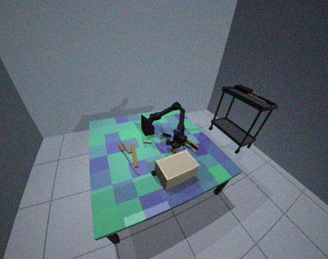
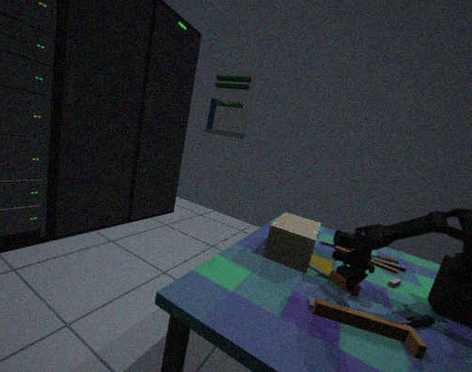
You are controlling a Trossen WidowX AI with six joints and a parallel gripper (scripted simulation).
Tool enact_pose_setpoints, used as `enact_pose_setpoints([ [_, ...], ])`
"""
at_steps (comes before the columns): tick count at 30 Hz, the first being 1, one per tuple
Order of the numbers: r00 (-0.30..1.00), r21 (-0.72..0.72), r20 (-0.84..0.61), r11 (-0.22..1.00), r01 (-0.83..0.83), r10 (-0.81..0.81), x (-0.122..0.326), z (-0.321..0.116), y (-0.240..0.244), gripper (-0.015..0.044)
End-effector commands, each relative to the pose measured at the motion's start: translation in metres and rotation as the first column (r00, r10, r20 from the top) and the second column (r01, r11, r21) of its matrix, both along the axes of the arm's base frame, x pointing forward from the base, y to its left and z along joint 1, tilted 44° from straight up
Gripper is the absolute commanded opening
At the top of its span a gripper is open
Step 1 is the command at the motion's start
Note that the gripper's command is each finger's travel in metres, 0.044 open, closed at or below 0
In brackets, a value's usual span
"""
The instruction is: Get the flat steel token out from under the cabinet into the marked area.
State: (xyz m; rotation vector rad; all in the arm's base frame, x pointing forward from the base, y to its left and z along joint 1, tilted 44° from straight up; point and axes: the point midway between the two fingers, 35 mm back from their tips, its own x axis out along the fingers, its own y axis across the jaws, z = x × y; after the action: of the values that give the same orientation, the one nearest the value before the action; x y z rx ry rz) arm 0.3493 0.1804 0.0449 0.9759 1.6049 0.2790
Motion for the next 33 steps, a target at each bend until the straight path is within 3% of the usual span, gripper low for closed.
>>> enact_pose_setpoints([
  [1, 1.0, -0.013, 0.0, 1.0, 0.001, -0.001, -0.003, -0.006, -0.004, 0.0],
  [33, 1.0, -0.015, -0.002, 1.0, 0.001, -0.001, -0.018, -0.027, -0.024, 0.0],
])
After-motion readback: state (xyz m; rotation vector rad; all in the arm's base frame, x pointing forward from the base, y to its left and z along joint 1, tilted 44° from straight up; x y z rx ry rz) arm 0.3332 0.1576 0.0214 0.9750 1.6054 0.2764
